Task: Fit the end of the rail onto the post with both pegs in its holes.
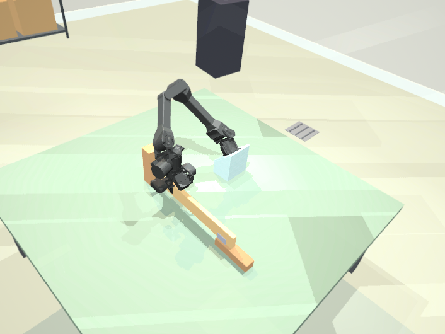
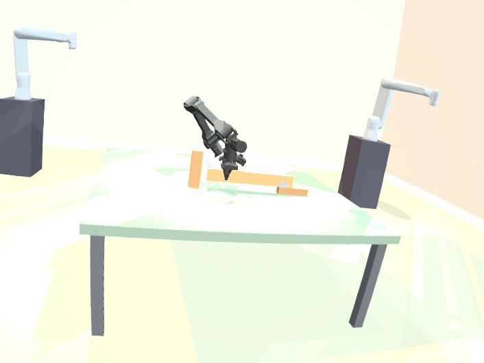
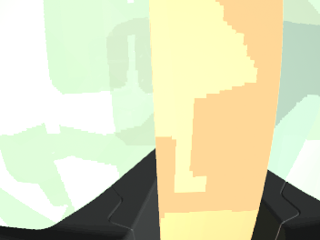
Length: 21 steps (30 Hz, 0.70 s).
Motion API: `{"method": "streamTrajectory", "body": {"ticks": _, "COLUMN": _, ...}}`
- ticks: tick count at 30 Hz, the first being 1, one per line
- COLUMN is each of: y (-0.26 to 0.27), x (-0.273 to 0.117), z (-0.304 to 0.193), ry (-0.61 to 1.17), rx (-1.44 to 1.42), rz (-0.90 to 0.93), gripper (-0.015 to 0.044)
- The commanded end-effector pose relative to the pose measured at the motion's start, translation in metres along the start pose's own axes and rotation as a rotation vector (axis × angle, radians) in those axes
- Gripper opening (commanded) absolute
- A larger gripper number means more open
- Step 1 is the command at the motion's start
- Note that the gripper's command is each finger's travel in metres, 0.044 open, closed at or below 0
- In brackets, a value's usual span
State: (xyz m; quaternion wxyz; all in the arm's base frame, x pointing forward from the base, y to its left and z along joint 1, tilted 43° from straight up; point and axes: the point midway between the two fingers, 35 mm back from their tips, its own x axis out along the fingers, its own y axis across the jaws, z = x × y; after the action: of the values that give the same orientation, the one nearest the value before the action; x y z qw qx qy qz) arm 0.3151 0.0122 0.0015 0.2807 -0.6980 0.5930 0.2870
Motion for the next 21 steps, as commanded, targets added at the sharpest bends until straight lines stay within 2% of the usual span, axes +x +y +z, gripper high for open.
{"method": "streamTrajectory", "body": {"ticks": 1, "y": -0.0010, "x": -0.0031, "z": 0.0017, "ry": -0.004, "rx": -0.003, "rz": -0.005, "gripper": 0.0000}}
{"method": "streamTrajectory", "body": {"ticks": 21, "y": -0.0014, "x": -0.0033, "z": -0.0005, "ry": -0.004, "rx": -0.003, "rz": -0.005, "gripper": 0.0000}}
